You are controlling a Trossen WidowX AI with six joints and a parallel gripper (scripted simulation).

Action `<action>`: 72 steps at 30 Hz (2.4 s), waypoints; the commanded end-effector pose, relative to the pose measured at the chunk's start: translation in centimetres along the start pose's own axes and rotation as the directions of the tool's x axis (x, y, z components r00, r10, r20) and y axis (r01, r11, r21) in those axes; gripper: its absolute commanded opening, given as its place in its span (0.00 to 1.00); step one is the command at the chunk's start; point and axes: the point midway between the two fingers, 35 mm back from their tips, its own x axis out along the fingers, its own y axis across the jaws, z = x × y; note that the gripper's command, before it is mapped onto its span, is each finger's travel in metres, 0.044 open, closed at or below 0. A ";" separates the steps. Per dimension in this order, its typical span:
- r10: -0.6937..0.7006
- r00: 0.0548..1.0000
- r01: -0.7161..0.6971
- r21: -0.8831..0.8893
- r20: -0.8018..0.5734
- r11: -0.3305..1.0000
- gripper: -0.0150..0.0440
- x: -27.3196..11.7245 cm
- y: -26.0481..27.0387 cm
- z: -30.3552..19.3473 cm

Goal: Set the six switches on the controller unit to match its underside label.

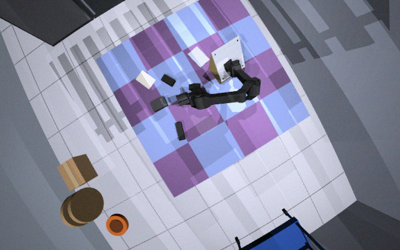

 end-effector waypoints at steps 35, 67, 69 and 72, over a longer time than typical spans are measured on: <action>0.001 1.000 -0.001 0.003 0.020 1.000 0.83 -0.3 0.0 4.2; 0.001 1.000 -0.001 0.004 0.021 1.000 0.83 -0.3 0.0 7.6; 0.001 1.000 -0.001 0.004 0.022 1.000 0.83 -0.3 0.0 7.8; 0.001 1.000 -0.001 0.004 0.022 1.000 0.83 -0.3 0.0 8.0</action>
